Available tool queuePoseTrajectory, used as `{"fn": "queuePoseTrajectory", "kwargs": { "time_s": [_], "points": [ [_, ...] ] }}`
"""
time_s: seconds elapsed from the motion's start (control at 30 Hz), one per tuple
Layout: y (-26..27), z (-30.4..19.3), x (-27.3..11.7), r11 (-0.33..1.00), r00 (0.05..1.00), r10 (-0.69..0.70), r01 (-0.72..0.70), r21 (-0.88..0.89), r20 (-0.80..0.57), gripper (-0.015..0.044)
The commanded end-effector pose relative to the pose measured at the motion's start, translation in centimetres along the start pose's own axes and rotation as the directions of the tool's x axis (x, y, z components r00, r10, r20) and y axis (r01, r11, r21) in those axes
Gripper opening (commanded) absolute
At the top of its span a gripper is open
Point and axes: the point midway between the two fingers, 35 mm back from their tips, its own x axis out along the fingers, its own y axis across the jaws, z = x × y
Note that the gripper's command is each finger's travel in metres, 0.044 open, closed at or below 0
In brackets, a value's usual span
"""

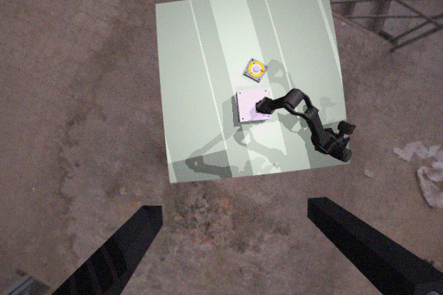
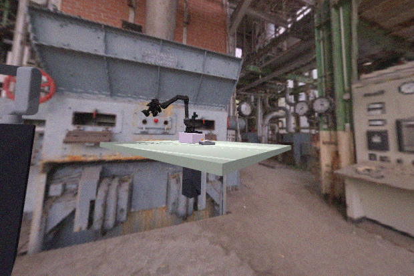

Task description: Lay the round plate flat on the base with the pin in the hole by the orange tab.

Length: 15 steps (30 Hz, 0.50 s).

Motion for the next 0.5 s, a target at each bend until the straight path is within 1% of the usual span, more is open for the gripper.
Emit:
{"fn": "queuePoseTrajectory", "kwargs": {
  "time_s": [0.0,0.07,0.23,0.33,0.47],
  "points": [
    [-0.1,0.1,0.1,1.0,1.0,0.002,-0.002,0.012,0.004,0.0374],
    [-0.7,1.4,1.3,0.994,0.999,0.02,-0.024,0.108,0.035,0.0321],
    [-5.1,7.4,6.7,0.908,0.978,0.003,-0.091,0.409,0.21,0.019],
    [-6.6,9.4,8.0,0.868,0.964,-0.006,-0.128,0.479,0.268,0.0111],
    [-10.8,15.3,10.6,0.742,0.906,-0.018,-0.27,0.613,0.422,0.0006]
  ]
}}
